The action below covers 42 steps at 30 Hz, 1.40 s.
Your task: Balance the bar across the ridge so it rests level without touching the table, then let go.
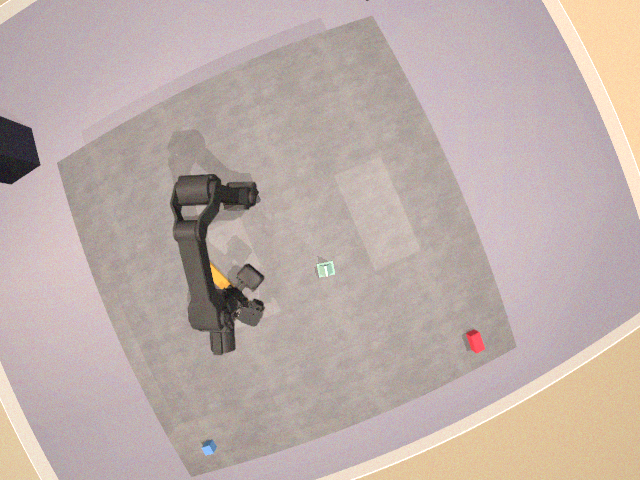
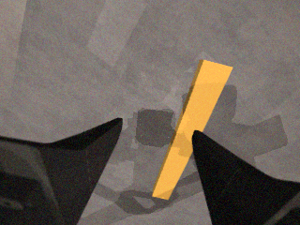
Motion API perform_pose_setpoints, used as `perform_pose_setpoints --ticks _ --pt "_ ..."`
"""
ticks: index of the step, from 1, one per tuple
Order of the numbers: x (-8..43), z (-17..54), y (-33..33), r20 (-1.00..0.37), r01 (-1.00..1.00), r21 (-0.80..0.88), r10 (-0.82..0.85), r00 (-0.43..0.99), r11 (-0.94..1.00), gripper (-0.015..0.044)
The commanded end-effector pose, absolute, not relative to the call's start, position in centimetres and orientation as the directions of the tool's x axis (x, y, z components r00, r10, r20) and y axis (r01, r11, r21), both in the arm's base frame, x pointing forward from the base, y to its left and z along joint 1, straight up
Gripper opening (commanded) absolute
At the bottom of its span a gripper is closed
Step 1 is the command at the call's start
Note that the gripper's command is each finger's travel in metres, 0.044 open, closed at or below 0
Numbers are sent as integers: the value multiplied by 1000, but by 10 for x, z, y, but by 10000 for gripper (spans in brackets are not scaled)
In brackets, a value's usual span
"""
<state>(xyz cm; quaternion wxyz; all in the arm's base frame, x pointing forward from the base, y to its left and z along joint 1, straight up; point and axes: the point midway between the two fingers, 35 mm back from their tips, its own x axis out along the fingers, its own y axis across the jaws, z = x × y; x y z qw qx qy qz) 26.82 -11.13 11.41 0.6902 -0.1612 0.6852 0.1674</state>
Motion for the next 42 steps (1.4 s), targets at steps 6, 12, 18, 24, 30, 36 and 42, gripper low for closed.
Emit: perform_pose_setpoints --ticks 6,12,18,24,30,36,42 --pt "260 118 -152 -1000 -410 -17 -8 24 912 315" --pt "253 120 -172 -1000 -387 -26 -18 26 922 315" --pt "254 102 -173 -1000 -387 -26 -18 26 922 315" --pt "254 75 -172 -1000 -387 -26 -18 26 922 315" --pt "254 73 -173 -1000 -387 -26 -18 26 922 315" --pt "255 64 -173 -1000 -387 -26 -18 26 922 315" --pt "255 55 -173 -1000 -387 -26 -18 26 922 315"
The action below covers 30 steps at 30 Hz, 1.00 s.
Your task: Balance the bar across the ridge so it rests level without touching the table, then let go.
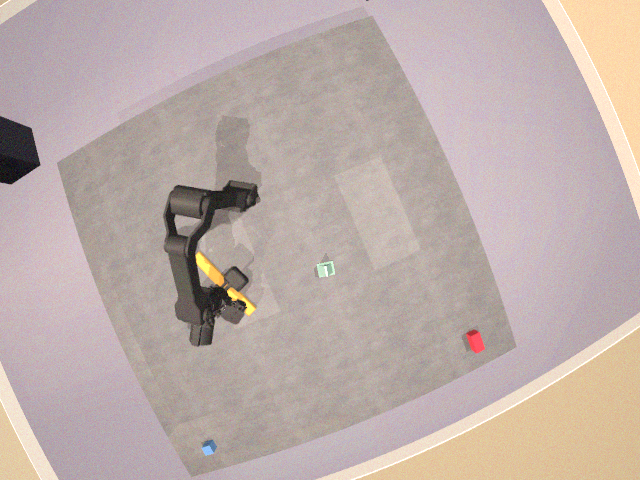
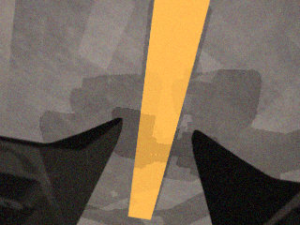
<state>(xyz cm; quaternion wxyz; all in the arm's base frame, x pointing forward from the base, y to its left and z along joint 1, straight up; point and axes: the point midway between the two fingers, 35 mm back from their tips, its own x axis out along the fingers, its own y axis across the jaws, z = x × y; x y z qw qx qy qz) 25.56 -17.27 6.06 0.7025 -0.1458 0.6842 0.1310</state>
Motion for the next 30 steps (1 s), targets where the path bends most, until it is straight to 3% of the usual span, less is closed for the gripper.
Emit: perform_pose_setpoints --ticks 1,18,25,30 --pt "255 53 -173 -1000 -387 -26 -18 26 922 315" --pt "255 49 -173 -1000 -387 -26 -18 26 922 315" --pt "255 49 -172 -1000 -384 -23 -13 27 923 131" --pt "255 49 -172 -1000 -384 -23 -13 27 923 98"
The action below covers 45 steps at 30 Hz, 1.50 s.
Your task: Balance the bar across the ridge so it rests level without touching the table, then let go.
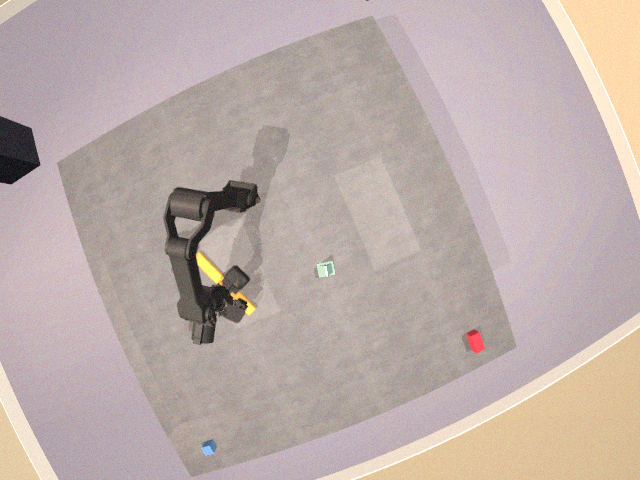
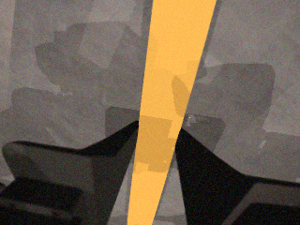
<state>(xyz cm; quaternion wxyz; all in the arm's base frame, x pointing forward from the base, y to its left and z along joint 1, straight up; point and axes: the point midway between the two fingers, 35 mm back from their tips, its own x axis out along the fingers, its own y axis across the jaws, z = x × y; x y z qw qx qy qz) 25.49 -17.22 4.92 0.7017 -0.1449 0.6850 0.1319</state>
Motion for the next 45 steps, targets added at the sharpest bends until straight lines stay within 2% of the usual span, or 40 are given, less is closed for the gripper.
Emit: perform_pose_setpoints --ticks 1,2,5,6,45 --pt "255 49 -172 -1000 -384 -23 -13 27 923 91" --pt "255 49 -172 -1000 -384 -23 -13 27 923 85" --pt "255 53 -173 -1000 -384 -23 -14 27 923 6" --pt "256 55 -173 -1000 -384 -23 -14 27 923 0" --pt "253 155 -172 -1000 -387 -26 -18 26 922 0"
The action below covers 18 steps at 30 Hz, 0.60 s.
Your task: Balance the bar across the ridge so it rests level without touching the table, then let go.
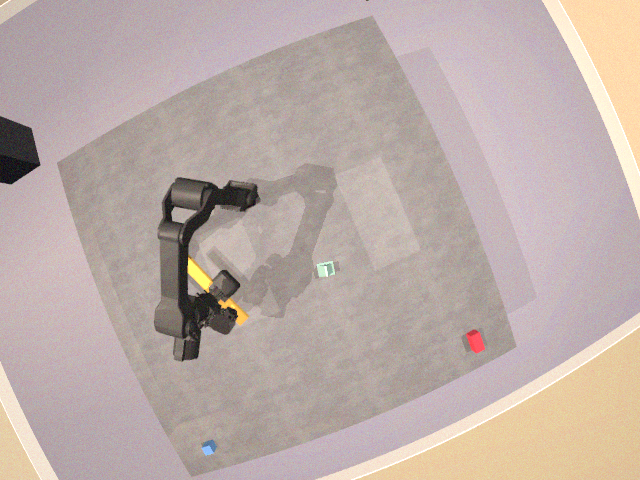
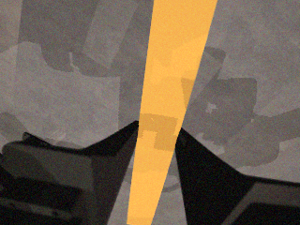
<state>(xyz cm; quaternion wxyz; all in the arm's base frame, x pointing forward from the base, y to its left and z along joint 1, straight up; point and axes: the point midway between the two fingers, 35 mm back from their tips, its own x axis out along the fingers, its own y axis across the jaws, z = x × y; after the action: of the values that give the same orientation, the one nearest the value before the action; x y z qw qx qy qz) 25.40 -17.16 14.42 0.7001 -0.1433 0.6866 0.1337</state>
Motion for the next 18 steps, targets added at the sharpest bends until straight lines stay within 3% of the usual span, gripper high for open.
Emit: perform_pose_setpoints --ticks 1,18 --pt "253 157 -171 -1000 -387 -26 -18 26 922 0" --pt "283 161 -137 -999 -512 -27 -14 29 859 0"
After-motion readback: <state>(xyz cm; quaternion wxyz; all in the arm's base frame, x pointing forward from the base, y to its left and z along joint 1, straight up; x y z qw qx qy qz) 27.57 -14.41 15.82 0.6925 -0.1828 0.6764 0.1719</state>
